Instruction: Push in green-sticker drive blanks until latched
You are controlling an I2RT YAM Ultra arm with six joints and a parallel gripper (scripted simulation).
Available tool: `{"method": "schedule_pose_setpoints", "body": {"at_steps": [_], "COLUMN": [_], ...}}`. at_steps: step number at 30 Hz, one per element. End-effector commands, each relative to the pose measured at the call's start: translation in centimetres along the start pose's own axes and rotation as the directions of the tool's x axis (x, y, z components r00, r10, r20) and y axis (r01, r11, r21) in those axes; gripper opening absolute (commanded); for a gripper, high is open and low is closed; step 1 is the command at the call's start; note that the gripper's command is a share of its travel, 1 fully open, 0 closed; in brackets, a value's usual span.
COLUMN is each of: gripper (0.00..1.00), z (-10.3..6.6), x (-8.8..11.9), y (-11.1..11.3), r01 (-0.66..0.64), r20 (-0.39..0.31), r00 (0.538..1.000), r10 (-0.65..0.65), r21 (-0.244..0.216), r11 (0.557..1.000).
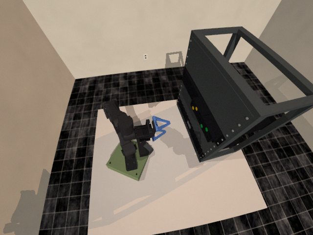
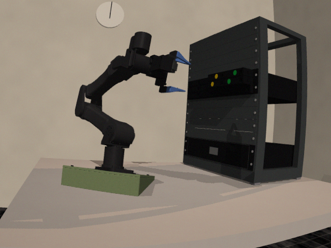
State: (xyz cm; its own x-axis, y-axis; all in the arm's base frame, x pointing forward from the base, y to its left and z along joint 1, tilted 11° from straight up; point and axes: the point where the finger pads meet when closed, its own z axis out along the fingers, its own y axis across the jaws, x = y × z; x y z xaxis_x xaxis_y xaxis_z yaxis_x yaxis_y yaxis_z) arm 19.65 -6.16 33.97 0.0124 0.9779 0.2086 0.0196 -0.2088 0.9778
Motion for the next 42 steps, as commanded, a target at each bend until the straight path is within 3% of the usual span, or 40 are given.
{"method": "schedule_pose_setpoints", "body": {"at_steps": [1, 10, 42], "gripper": [1.00, 1.00, 1.00], "z": [0.2, 0.2, 0.1], "x": [0.2, 0.0, 0.9], "y": [1.1, 1.6, 2.7], "r01": [0.048, 0.054, 0.081], "r20": [-0.006, 0.000, 0.002], "r00": [0.999, 0.999, 0.997], "r10": [-0.049, -0.054, -0.082], "r21": [-0.098, -0.131, -0.140], "r11": [0.994, 0.990, 0.987]}}
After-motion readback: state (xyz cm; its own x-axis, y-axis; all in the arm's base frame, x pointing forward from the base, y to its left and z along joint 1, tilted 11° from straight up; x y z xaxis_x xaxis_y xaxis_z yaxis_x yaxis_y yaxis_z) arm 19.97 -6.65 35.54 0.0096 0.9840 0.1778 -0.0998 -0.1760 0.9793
